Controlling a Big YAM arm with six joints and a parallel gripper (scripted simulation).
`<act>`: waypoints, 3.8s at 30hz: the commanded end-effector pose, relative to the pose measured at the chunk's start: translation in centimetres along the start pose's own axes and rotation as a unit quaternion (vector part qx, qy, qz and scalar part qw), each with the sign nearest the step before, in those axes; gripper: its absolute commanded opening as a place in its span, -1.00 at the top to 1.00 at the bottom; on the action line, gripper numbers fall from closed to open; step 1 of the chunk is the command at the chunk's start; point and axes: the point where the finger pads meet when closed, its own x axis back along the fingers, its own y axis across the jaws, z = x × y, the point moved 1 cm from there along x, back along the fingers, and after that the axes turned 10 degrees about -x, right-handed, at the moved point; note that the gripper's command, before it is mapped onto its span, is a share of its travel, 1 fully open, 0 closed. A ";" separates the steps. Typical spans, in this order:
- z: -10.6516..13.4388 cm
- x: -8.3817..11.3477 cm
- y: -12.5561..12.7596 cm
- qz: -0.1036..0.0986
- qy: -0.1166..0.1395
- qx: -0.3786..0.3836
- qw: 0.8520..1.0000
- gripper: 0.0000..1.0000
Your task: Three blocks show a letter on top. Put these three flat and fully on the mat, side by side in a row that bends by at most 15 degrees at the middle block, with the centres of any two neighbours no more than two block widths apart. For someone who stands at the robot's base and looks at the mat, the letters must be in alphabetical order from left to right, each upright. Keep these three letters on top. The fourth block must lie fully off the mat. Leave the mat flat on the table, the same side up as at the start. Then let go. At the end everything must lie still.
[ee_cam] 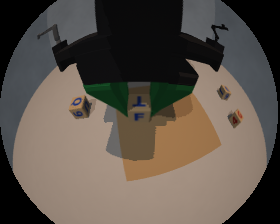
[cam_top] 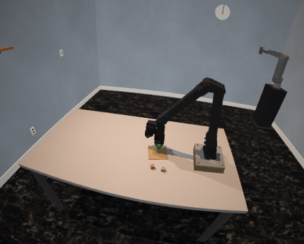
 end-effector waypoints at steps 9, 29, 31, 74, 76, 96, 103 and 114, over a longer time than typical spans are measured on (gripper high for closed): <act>-1.2 0.4 0.4 0.001 -0.020 0.002 1.000 0.60; -1.1 0.4 0.4 0.001 -0.020 0.002 1.000 0.60; -1.0 0.4 0.5 0.001 -0.020 0.003 1.000 0.60; -2.1 0.9 0.6 0.000 -0.029 0.007 1.000 0.60; -2.1 0.9 0.6 0.000 -0.029 0.007 1.000 0.60; -2.5 0.9 0.6 0.000 -0.031 0.009 0.999 0.60; -2.3 0.7 0.6 0.000 -0.028 0.009 1.000 0.60; -2.3 0.7 0.6 0.000 -0.028 0.009 1.000 0.60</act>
